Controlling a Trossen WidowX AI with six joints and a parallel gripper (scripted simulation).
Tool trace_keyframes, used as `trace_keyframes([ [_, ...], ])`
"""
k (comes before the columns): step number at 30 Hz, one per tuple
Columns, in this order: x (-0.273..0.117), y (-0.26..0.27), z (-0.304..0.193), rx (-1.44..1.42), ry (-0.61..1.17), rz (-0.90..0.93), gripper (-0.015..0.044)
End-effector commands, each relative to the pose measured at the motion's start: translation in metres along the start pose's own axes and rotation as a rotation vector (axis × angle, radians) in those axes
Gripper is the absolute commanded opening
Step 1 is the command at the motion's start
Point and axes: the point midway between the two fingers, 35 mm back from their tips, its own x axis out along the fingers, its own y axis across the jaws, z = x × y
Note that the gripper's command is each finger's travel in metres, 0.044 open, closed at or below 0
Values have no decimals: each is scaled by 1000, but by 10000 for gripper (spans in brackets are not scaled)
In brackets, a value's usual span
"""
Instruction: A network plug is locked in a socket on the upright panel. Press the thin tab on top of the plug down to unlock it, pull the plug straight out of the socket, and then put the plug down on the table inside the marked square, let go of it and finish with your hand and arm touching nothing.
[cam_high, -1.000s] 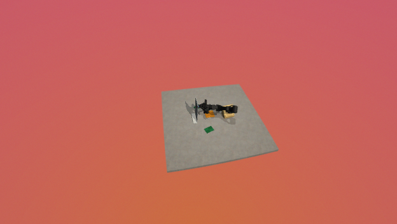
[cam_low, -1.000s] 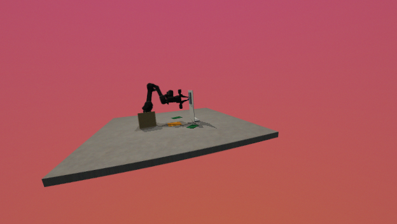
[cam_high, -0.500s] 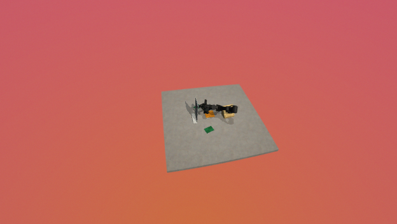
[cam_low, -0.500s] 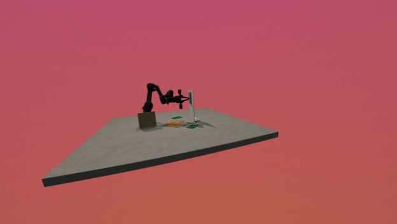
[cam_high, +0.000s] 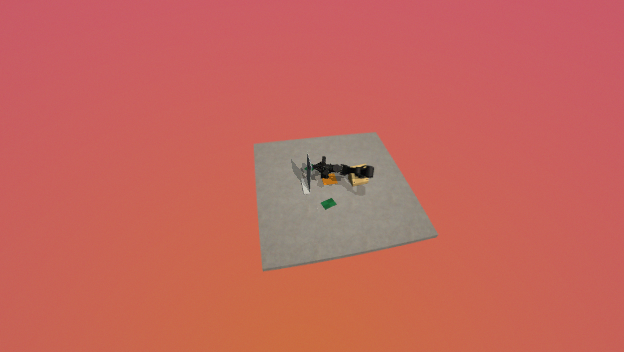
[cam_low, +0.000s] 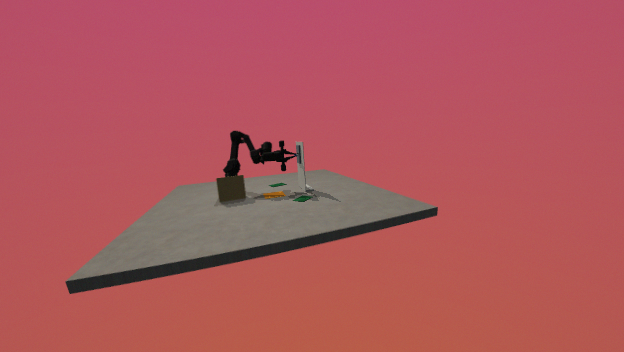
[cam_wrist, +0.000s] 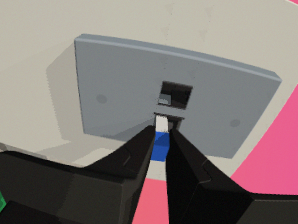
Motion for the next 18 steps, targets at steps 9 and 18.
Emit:
trace_keyframes([
  [9, -9, 0, -2, 3, 2, 1, 0],
  [18, -14, 0, -4, 3, 3, 1, 0],
])
